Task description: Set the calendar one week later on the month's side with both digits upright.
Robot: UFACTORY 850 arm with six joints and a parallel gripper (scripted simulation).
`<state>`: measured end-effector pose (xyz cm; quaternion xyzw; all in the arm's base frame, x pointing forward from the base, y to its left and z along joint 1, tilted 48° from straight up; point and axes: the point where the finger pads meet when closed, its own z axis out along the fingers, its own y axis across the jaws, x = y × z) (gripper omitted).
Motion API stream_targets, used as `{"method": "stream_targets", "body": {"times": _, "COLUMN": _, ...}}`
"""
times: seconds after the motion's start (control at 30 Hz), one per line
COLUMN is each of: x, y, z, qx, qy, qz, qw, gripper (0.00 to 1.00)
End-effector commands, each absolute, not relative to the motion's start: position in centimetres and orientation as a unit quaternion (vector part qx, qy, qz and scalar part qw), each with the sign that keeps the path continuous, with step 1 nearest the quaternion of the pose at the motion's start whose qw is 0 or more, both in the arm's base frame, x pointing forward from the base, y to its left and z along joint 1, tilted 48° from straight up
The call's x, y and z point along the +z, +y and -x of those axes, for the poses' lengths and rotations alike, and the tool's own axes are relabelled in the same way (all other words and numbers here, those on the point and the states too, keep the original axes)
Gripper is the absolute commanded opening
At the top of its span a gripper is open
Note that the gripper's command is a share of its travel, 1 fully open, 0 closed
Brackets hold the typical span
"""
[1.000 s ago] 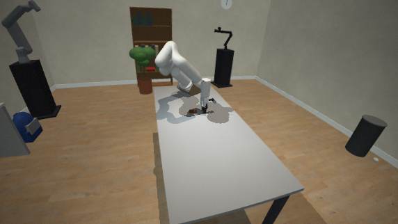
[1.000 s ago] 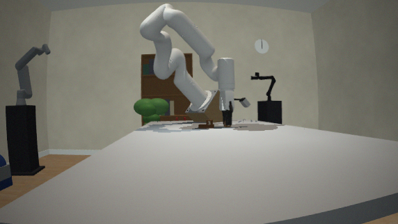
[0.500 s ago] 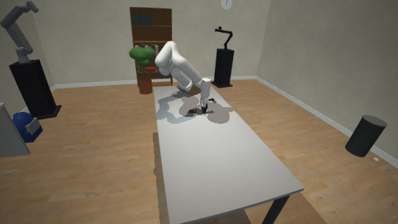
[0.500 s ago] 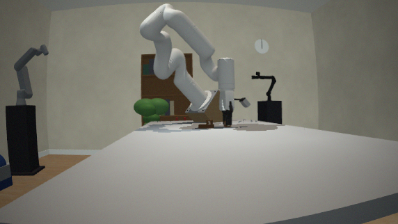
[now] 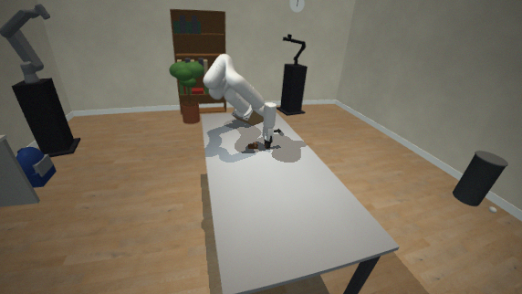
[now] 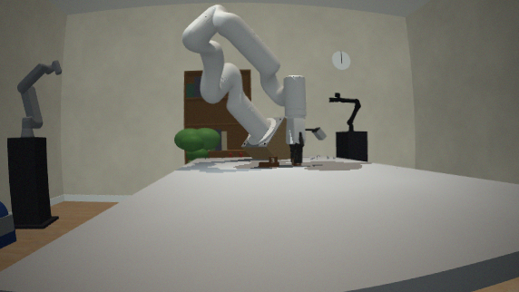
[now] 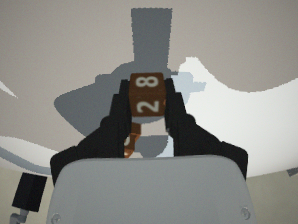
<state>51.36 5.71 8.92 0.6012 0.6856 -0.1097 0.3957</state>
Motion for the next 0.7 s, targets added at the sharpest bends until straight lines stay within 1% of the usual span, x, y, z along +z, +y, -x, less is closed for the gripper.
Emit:
{"method": "stream_targets", "body": {"times": 0.0, "x": 8.92, "y": 5.73, "z": -51.41, "qx": -0.109, "qy": 0.686, "qz": -0.601, "qw": 0.396, "gripper": 0.27}}
{"method": "stream_targets", "body": {"times": 0.67, "x": 8.72, "y": 5.54, "z": -51.53, "qx": -0.109, "qy": 0.686, "qz": -0.601, "qw": 0.396, "gripper": 0.27}}
